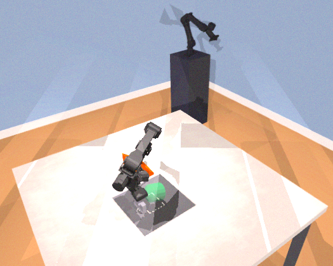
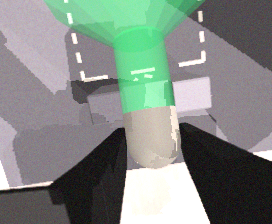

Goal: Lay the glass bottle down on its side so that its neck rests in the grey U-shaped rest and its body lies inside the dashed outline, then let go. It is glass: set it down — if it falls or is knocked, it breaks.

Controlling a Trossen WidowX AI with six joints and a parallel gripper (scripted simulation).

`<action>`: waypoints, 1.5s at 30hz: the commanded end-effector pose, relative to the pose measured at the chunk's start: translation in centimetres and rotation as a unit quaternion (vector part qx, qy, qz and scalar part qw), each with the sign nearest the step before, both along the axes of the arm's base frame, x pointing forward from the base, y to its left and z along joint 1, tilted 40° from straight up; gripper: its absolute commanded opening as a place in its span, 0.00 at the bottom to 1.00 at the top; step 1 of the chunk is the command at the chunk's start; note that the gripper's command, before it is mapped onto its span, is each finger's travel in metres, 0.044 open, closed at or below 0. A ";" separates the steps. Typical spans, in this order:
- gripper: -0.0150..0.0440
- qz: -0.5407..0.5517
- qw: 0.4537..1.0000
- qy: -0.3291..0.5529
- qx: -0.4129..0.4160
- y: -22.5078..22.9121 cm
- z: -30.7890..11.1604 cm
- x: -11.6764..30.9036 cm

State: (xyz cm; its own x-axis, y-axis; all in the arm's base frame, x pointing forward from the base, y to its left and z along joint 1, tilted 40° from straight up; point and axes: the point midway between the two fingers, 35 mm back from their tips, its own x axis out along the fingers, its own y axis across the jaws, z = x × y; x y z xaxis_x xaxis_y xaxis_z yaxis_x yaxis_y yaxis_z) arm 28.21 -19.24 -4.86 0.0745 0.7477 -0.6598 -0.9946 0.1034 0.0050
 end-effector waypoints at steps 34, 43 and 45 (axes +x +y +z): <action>0.45 0.006 1.000 0.000 -0.003 0.3 -2.4 0.4; 0.45 0.008 1.000 -0.001 -0.004 0.5 -3.0 0.4; 0.45 0.009 1.000 -0.001 -0.004 0.5 -3.1 0.4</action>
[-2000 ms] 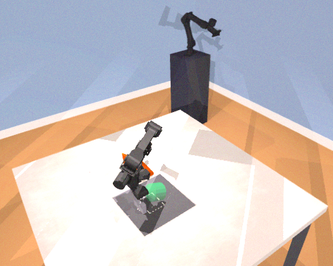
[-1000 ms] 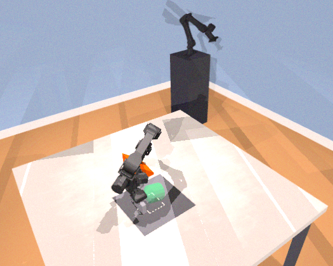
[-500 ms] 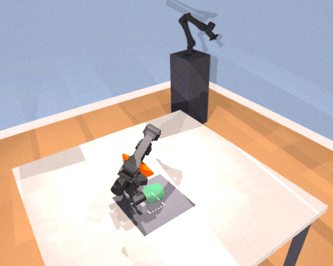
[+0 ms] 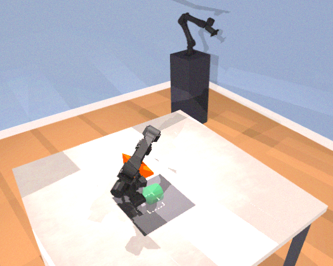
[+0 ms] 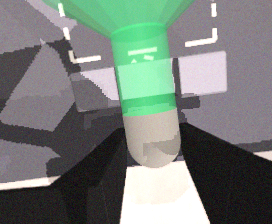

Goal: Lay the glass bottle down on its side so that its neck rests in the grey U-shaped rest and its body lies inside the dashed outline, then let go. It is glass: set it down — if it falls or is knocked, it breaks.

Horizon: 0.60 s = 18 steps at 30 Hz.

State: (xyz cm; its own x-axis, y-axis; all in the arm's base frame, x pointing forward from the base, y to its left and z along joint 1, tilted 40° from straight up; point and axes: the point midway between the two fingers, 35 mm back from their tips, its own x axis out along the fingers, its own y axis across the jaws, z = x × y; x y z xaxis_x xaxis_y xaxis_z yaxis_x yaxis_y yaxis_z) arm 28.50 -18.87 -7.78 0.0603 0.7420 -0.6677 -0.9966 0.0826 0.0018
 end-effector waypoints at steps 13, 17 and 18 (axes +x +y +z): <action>0.45 0.002 1.000 -0.001 -0.001 0.3 -0.4 0.2; 0.45 0.003 1.000 -0.001 -0.002 0.3 -0.5 0.2; 0.45 0.003 1.000 -0.002 -0.003 0.3 -0.5 0.2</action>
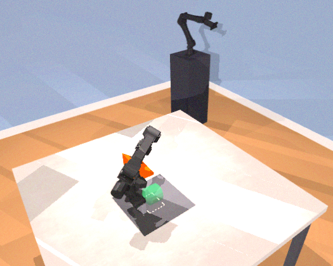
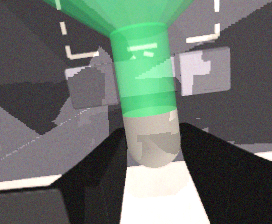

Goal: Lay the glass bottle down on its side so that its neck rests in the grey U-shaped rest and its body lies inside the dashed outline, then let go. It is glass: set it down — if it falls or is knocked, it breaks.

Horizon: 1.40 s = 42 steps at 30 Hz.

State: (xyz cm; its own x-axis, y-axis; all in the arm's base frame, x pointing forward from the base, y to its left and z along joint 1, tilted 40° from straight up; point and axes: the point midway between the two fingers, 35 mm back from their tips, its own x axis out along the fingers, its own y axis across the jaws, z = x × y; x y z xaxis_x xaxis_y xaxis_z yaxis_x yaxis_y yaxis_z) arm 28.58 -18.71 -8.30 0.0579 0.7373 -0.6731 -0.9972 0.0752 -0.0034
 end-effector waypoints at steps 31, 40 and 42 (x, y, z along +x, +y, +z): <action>0.45 0.003 1.000 -0.005 -0.008 0.6 -0.3 0.1; 0.45 0.004 1.000 -0.007 -0.012 0.7 -0.4 0.1; 0.45 0.004 1.000 -0.007 -0.013 0.7 -0.4 0.1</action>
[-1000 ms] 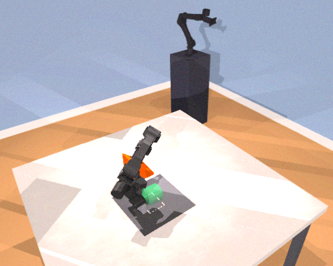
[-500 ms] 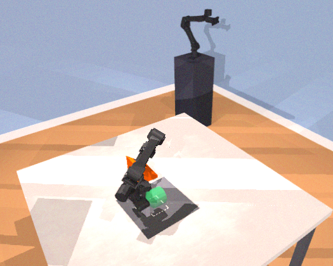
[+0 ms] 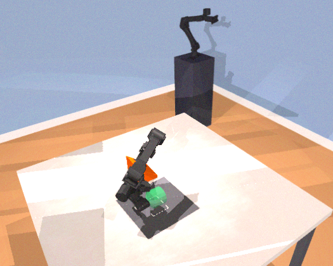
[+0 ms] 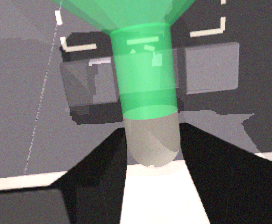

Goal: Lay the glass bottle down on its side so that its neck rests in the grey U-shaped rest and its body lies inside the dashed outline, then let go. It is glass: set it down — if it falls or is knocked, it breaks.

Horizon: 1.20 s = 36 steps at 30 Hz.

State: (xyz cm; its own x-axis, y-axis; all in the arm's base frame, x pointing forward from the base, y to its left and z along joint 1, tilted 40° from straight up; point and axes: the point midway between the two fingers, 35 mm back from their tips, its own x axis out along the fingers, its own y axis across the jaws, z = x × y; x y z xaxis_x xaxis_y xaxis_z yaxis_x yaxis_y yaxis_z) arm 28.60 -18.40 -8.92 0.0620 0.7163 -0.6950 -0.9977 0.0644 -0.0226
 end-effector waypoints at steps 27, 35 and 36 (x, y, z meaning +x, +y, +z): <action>0.89 0.001 1.000 -0.001 -0.003 0.0 0.0 0.0; 1.00 0.003 0.999 -0.011 -0.052 -2.8 3.9 -0.4; 1.00 0.003 0.998 -0.012 -0.061 -3.3 4.6 -0.5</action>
State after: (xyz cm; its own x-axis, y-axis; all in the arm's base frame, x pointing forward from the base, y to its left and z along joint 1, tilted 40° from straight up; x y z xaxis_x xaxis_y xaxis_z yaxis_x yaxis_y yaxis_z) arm 28.11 -19.69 -7.03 0.0528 0.6809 -0.7304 -0.9983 0.0553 -0.0207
